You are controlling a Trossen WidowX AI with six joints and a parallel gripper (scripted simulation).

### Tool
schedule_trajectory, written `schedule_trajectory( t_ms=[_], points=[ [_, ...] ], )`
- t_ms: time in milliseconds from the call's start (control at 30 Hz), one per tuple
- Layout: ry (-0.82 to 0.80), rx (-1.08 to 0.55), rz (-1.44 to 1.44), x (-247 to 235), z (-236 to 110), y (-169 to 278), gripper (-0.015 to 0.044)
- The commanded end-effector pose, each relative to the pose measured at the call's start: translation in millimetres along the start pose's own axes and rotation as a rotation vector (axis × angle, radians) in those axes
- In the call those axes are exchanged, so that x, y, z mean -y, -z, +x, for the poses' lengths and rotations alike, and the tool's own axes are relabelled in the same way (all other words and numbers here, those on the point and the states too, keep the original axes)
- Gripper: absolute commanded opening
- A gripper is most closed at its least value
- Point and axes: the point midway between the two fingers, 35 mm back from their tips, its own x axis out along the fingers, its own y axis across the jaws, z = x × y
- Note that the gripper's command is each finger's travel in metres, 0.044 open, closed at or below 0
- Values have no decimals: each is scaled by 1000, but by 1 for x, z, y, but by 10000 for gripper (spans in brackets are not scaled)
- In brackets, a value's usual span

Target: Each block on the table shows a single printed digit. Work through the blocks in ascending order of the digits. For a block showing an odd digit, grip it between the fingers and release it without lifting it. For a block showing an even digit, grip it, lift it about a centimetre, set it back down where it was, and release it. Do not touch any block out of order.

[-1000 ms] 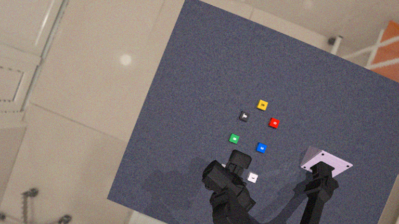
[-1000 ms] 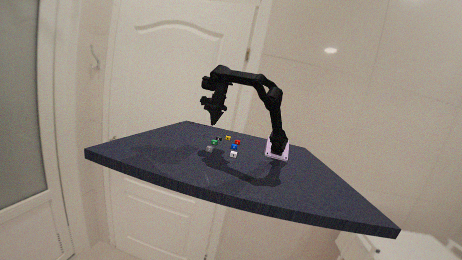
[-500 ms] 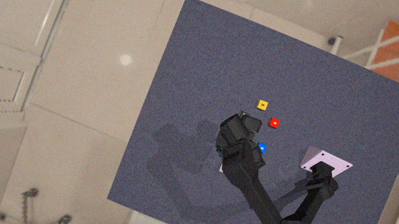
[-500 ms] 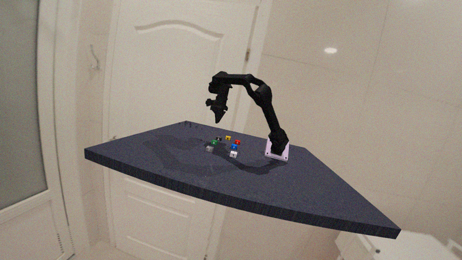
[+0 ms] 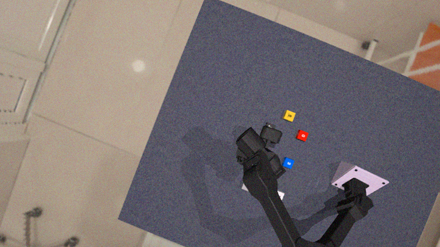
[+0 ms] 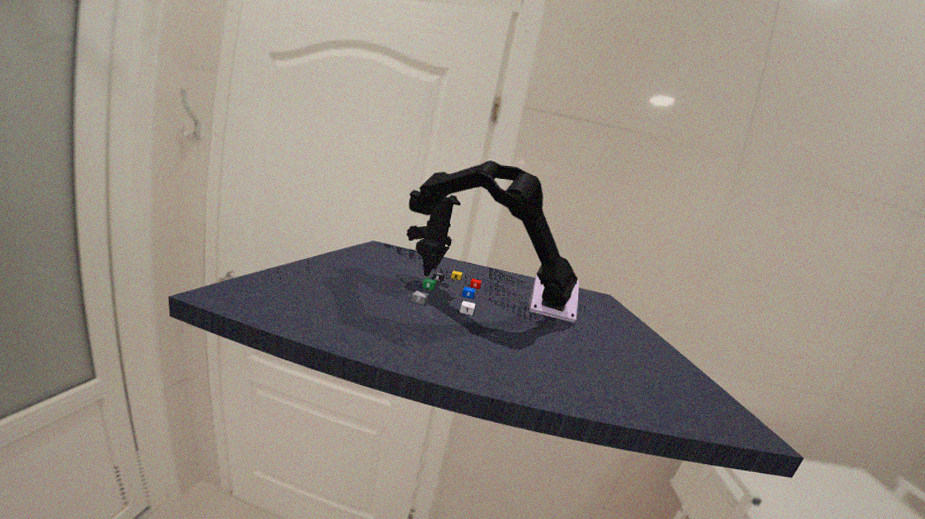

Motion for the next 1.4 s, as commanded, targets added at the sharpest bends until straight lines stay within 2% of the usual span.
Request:
schedule_trajectory(
  t_ms=[0,667,1033,1367],
  points=[
    [-5,5,2,-2,4,0,400],
    [-7,5,2,-2,35,0,400],
    [-7,5,2,-2,35,0,120],
    [-7,5,2,-2,35,0,120]
  ],
)
